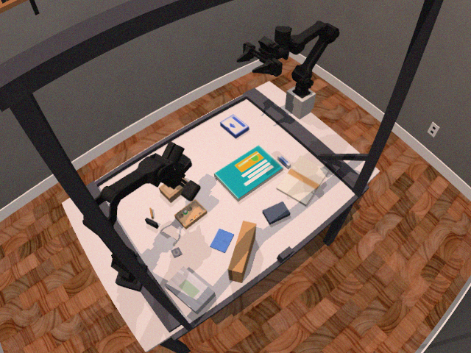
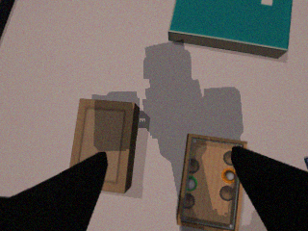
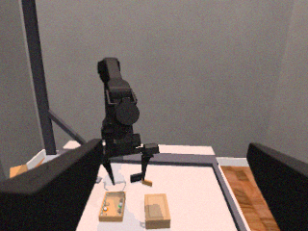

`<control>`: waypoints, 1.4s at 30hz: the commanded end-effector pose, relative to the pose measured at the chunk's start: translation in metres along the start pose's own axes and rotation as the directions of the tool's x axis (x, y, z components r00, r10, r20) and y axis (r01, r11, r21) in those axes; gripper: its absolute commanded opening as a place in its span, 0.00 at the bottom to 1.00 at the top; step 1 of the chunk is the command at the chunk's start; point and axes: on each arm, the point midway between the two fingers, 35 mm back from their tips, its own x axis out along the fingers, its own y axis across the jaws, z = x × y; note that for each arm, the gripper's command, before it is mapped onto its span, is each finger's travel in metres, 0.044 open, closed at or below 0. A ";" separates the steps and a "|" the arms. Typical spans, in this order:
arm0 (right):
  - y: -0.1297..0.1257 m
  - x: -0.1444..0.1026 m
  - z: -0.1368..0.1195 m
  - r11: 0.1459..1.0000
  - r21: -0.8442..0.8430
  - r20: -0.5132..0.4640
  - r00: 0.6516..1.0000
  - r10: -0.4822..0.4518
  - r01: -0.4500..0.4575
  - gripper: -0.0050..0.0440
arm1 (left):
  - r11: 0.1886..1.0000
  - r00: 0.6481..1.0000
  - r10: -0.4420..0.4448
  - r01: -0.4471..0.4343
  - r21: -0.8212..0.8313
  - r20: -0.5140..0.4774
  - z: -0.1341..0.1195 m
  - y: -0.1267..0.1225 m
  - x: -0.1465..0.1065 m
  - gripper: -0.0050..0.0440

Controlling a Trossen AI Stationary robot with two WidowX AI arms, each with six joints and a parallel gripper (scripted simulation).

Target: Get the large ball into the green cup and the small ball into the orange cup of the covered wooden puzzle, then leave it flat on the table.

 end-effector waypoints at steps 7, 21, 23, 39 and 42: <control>0.000 -0.003 0.018 1.000 0.000 0.045 0.999 0.000 0.000 0.92 | 0.983 0.904 0.143 -0.081 -0.167 0.402 0.025 0.049 -0.063 0.91; 0.000 -0.004 0.021 1.000 0.000 0.052 0.999 0.000 0.000 0.92 | 0.933 0.595 0.343 -0.127 -0.337 0.726 0.026 0.092 -0.155 0.91; 0.000 -0.004 0.022 1.000 0.000 0.053 0.999 0.000 0.000 0.92 | 0.922 0.517 0.377 -0.130 -0.365 0.769 0.022 0.098 -0.175 0.91; 0.000 -0.004 0.021 1.000 0.000 0.051 0.999 0.000 0.000 0.92 | 0.904 0.359 0.427 -0.140 -0.404 0.830 0.013 0.103 -0.213 0.91; 0.000 -0.004 0.021 1.000 0.000 0.051 0.999 0.000 0.000 0.92 | 0.904 0.359 0.427 -0.140 -0.404 0.830 0.013 0.103 -0.213 0.91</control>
